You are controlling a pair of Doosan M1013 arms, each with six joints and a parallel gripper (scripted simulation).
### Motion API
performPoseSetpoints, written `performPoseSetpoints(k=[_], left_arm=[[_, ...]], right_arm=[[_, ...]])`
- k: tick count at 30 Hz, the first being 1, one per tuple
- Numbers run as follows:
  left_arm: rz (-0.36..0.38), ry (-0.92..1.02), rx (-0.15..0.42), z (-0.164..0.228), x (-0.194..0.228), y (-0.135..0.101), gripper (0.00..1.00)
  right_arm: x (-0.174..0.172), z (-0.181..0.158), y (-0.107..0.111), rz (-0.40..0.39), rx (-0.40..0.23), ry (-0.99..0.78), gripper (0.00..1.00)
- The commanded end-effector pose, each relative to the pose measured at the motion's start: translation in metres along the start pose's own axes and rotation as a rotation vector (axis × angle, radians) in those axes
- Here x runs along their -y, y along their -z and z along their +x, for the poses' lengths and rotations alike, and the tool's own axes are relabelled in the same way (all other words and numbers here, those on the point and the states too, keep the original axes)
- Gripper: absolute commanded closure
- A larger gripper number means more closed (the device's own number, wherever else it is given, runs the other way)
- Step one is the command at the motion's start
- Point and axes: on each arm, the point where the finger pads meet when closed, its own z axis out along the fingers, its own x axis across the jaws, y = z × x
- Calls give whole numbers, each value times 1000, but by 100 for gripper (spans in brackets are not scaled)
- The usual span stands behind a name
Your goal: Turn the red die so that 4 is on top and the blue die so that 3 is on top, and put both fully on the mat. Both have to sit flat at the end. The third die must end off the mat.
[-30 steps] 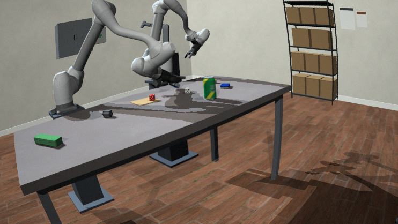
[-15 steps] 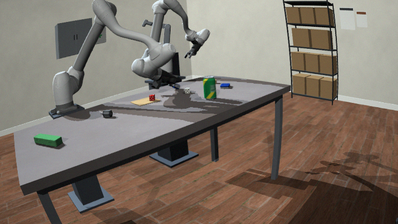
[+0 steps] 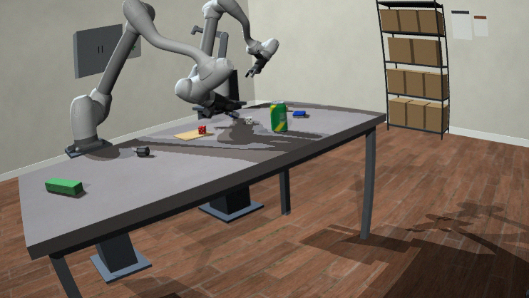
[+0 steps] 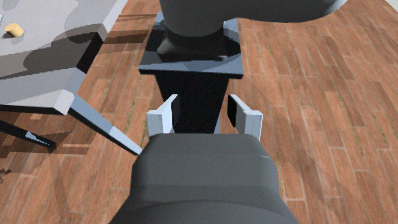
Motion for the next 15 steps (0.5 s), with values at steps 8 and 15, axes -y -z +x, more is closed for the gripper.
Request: performPoseSetpoints(k=[8, 15], left_arm=[[-1, 0, 0, 0, 0, 1, 0], [-1, 0, 0, 0, 0, 1, 0]], right_arm=[[-1, 0, 0, -1, 0, 1, 37], [-1, 0, 0, -1, 0, 1, 25]])
